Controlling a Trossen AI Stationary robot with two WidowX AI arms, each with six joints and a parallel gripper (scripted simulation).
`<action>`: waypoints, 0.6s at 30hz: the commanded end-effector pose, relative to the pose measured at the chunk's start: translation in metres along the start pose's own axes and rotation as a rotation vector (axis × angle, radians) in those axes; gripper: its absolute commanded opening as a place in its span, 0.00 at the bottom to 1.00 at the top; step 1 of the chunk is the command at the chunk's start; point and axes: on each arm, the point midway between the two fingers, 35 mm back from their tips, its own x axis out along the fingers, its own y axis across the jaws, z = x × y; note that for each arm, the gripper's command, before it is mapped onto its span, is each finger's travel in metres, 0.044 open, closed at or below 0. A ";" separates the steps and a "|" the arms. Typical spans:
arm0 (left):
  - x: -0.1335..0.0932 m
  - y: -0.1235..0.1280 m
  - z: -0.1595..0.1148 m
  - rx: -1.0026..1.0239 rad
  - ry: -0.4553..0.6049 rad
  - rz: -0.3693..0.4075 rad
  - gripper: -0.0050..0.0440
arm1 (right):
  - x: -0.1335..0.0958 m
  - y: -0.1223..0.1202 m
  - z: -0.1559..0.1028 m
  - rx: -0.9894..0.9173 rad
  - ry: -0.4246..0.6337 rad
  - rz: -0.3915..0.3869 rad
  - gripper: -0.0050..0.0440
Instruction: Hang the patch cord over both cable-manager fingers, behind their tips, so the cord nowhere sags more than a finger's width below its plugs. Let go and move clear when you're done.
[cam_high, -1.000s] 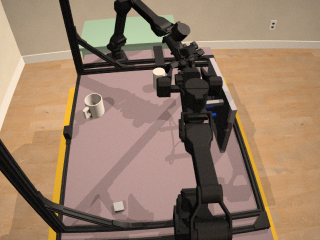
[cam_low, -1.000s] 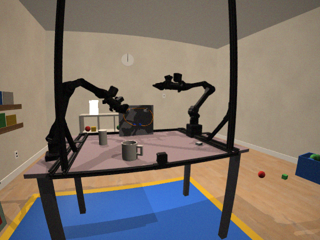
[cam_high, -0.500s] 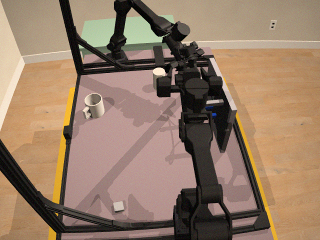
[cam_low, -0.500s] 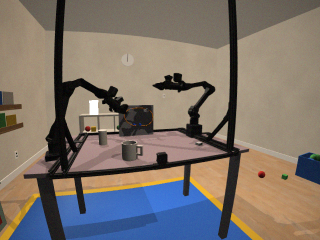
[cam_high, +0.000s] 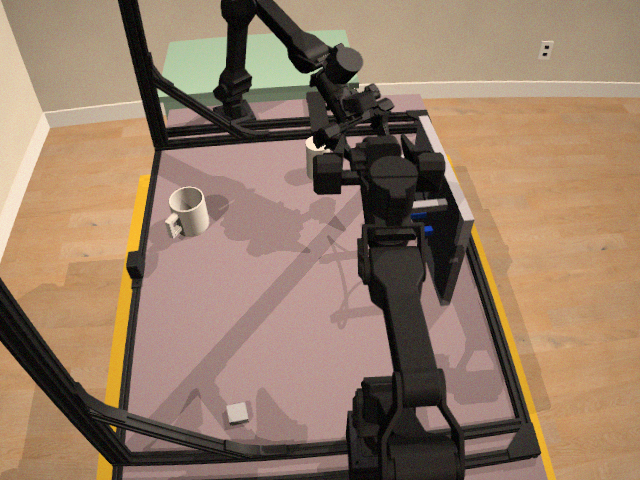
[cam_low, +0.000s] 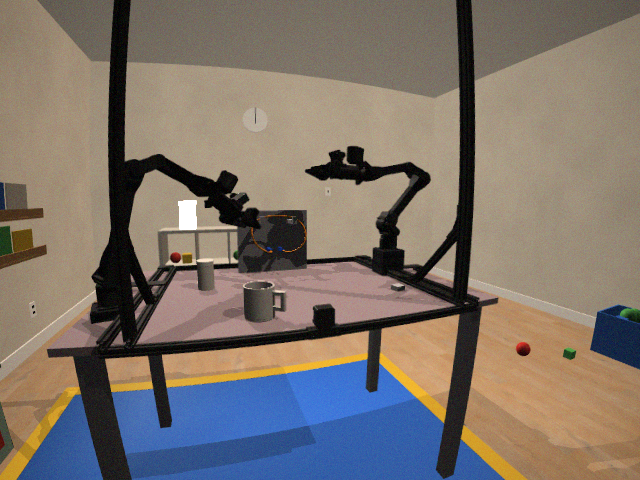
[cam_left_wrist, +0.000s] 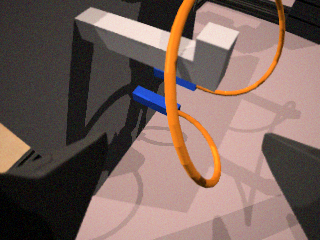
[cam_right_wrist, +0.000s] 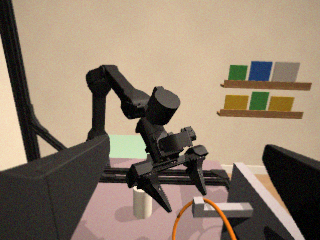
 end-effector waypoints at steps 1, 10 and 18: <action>-0.017 -0.014 0.002 -0.001 -0.026 0.005 1.00 | -0.001 -0.001 0.007 -0.002 -0.019 -0.001 1.00; -0.021 -0.022 -0.002 -0.002 -0.023 0.007 1.00 | -0.001 -0.001 0.007 -0.002 -0.019 -0.001 1.00; -0.034 -0.017 0.016 0.002 -0.046 0.003 1.00 | -0.001 -0.001 0.007 -0.002 -0.019 -0.001 1.00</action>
